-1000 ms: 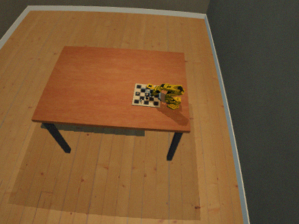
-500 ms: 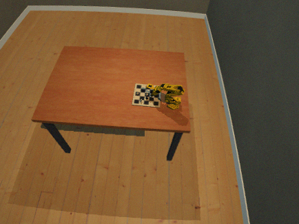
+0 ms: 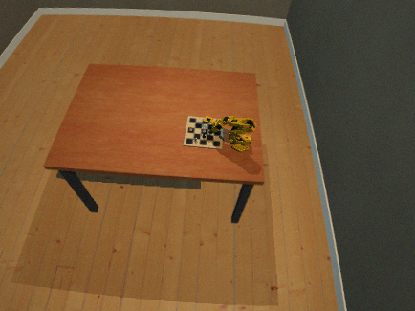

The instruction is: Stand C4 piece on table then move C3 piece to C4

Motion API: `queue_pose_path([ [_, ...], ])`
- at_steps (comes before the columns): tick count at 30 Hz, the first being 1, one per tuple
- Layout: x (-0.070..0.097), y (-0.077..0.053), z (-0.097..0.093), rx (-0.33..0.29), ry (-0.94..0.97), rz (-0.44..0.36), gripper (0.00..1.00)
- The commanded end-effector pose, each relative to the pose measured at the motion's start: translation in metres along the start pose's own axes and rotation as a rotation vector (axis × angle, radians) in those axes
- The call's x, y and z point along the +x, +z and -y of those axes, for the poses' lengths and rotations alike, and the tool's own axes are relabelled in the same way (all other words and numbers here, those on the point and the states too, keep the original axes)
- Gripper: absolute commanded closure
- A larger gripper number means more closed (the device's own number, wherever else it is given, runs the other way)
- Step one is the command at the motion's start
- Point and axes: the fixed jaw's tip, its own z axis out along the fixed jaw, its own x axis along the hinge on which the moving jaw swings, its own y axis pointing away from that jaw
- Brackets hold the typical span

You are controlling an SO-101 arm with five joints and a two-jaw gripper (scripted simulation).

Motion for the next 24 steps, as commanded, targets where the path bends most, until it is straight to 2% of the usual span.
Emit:
queue_pose_path([
  [1, -0.0002, -0.0001, 0.0013, 0.003, 0.009, -0.001, 0.88],
  [24, 0.0007, 0.0005, 0.0022, 0.006, 0.014, -0.001, 0.9],
])
